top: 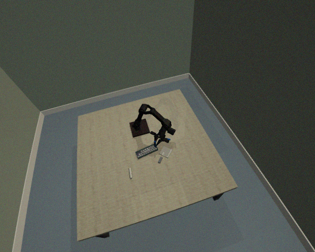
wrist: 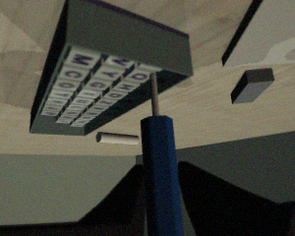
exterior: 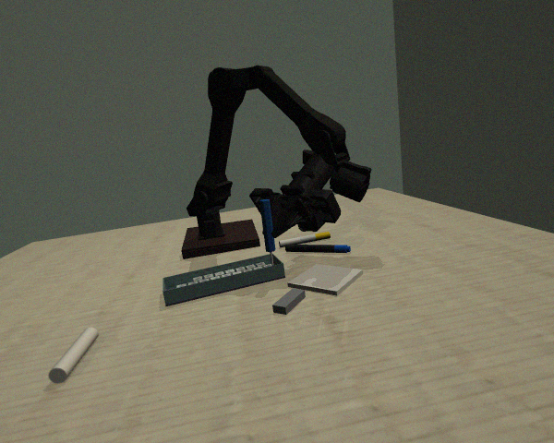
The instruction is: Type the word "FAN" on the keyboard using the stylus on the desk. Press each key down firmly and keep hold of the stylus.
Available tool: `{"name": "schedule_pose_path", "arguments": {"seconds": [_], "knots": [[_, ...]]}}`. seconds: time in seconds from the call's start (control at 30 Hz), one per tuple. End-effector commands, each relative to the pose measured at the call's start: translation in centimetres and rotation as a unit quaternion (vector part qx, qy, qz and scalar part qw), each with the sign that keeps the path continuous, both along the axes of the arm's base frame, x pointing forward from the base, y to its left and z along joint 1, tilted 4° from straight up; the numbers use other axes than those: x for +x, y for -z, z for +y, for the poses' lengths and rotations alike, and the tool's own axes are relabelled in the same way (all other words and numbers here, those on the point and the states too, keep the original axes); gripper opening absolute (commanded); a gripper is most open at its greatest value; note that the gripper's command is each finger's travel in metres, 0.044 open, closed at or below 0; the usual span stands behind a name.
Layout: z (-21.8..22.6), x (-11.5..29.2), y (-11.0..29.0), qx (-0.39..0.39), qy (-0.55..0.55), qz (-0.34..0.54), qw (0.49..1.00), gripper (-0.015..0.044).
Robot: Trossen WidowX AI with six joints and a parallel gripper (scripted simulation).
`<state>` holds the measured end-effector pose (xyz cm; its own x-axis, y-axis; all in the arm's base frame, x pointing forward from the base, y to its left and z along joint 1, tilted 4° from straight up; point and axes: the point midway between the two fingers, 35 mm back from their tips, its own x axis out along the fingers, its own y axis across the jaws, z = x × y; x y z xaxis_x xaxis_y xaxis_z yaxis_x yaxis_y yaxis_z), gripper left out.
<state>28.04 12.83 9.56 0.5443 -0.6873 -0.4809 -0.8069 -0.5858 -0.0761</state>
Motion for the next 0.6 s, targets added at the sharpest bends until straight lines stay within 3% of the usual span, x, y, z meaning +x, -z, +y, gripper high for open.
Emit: {"name": "schedule_pose_path", "arguments": {"seconds": [0.0,0.3,0.4,0.5,0.57], "knots": [[0.0,-0.1,-2.3,0.007,0.001,-0.004,1.000,0.0081],[-0.1,-0.2,-2.4,0.003,0.000,-0.002,1.000,0.0084],[-0.1,-0.2,-2.4,0.003,0.000,-0.002,1.000,0.0064],[-0.6,0.0,-2.4,0.005,0.000,0.000,1.000,0.0000],[-1.2,0.3,-2.3,0.008,0.001,0.003,1.000,0.0000]]}}
